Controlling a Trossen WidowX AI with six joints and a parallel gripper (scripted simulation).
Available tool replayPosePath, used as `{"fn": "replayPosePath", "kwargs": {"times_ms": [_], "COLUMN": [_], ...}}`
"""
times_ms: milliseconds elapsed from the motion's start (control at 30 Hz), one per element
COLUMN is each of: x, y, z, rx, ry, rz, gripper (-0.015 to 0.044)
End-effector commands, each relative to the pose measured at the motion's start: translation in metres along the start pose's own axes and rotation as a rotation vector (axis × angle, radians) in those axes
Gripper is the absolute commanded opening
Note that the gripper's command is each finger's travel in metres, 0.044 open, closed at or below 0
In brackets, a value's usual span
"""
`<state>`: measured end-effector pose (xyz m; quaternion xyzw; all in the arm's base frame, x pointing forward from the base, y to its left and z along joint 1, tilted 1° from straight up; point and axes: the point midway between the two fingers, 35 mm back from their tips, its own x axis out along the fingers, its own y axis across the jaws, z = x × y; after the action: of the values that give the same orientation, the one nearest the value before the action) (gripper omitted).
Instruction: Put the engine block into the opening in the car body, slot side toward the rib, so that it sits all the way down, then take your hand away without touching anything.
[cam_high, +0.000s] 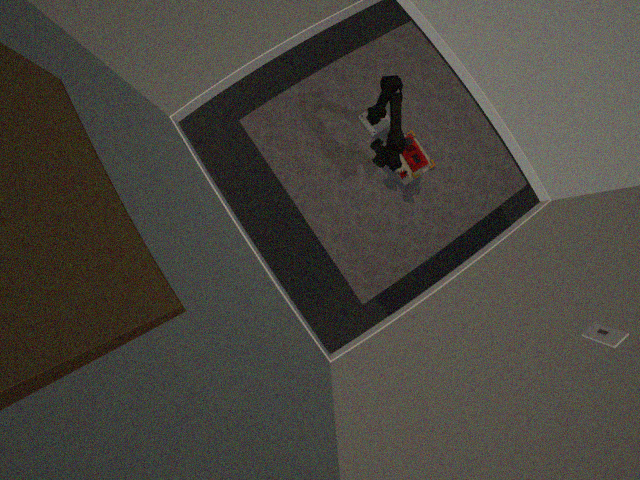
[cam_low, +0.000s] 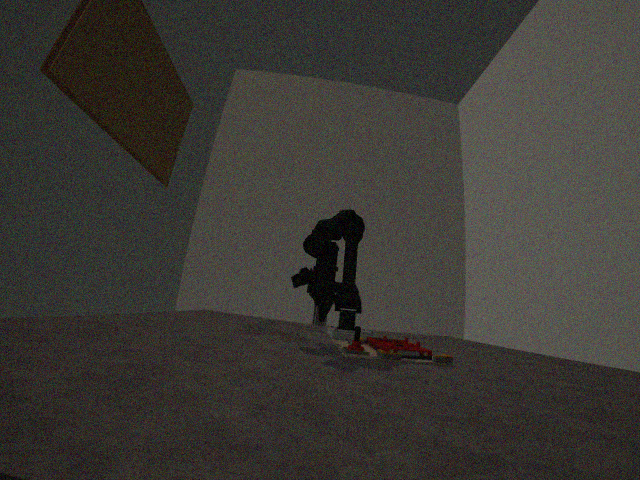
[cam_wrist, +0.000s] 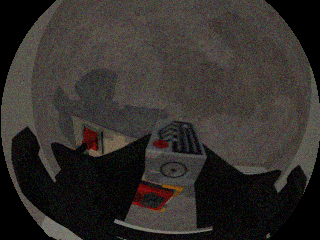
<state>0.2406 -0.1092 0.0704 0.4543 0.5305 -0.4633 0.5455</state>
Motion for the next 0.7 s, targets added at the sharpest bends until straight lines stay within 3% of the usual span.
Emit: {"fn": "replayPosePath", "kwargs": {"times_ms": [0,667], "x": [0.009,0.046], "y": [0.000,0.000], "z": [0.000,0.000], "rx": [0.005,0.005], "ry": [0.003,0.003], "rz": [-0.003,-0.003], "gripper": [0.0000,0.0000]}}
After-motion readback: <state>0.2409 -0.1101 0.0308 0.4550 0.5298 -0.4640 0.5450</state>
